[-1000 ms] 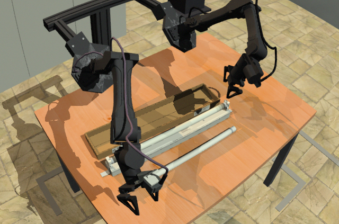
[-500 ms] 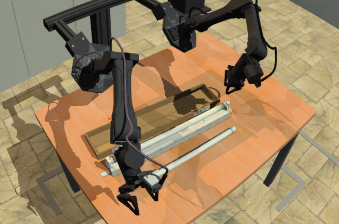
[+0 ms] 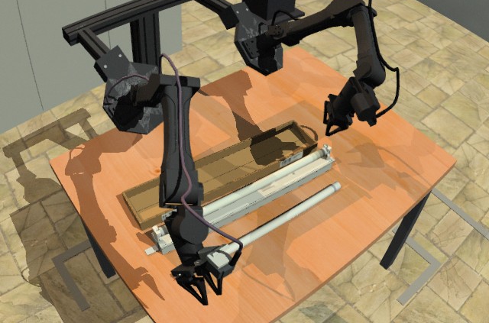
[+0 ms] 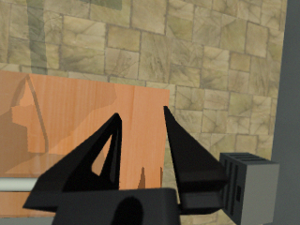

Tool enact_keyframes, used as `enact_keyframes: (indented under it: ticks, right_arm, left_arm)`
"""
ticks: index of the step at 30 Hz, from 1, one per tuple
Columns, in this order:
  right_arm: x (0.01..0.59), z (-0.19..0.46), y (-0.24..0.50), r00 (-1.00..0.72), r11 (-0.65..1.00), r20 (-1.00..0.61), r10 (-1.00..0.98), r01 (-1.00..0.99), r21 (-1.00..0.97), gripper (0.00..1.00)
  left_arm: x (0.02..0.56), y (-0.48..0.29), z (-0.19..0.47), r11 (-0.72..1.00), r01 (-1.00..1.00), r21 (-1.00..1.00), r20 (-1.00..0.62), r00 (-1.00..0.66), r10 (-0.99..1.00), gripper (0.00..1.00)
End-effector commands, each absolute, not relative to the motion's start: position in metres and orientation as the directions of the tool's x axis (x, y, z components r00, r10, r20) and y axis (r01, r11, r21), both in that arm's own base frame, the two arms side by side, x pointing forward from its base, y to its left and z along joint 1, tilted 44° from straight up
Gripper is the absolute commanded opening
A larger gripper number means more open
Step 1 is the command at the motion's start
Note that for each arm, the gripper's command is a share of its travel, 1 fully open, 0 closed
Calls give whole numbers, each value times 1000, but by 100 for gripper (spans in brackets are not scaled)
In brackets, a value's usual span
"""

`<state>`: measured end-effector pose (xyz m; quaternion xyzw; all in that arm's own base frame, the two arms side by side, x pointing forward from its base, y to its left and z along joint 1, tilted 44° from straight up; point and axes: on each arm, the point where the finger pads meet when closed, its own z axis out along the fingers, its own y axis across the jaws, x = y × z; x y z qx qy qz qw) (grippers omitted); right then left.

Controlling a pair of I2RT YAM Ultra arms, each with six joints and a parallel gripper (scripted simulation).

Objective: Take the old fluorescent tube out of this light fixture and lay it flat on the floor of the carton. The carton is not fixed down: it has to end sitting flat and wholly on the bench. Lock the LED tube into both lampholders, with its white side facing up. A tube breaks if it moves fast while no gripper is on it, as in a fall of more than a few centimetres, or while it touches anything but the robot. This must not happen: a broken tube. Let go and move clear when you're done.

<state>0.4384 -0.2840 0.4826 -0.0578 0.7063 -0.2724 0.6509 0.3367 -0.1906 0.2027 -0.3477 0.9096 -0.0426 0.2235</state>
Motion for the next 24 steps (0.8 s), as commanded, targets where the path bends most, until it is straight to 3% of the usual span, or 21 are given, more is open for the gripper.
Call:
enact_keyframes:
  ticks: [1, 4, 5, 7, 13, 14, 18, 20, 24]
  right_arm:
    - [432, 495, -282, -131, 837, -885, -448, 286, -466, 49]
    - [434, 492, -282, -133, 839, -885, -446, 282, -465, 49]
    - [452, 449, -282, -193, 888, -917, -349, 243, -390, 49]
    - [437, 471, -267, -157, 908, -946, -284, 273, -318, 49]
    - [446, 416, -241, -191, 950, -979, 66, 311, 4, 49]
    - [440, 442, -249, -152, 940, -982, 112, 338, 55, 49]
    - [446, 415, -218, -187, 909, -933, 308, 347, 230, 49]
    - [446, 415, -218, -187, 909, -933, 308, 347, 230, 49]
    - [447, 350, -196, -205, 818, -837, 508, 420, 393, 49]
  left_arm:
    - [334, -195, 209, 760, -600, -249, -380, -661, -647, 49]
    - [335, -193, 207, 757, -606, -244, -379, -659, -650, 49]
    - [343, -208, 206, 796, -556, -240, -400, -691, -603, 49]
    - [343, -208, 204, 850, -491, -193, -428, -737, -523, 49]
    - [347, -221, 193, 973, -229, 14, -466, -863, -196, 49]
    - [346, -216, 203, 981, -189, 36, -477, -866, -149, 49]
    - [350, -235, 186, 990, -30, 136, -456, -889, 35, 49]
    - [350, -235, 186, 990, -30, 136, -456, -889, 35, 49]
    - [356, -250, 180, 946, 180, 268, -411, -867, 281, 49]
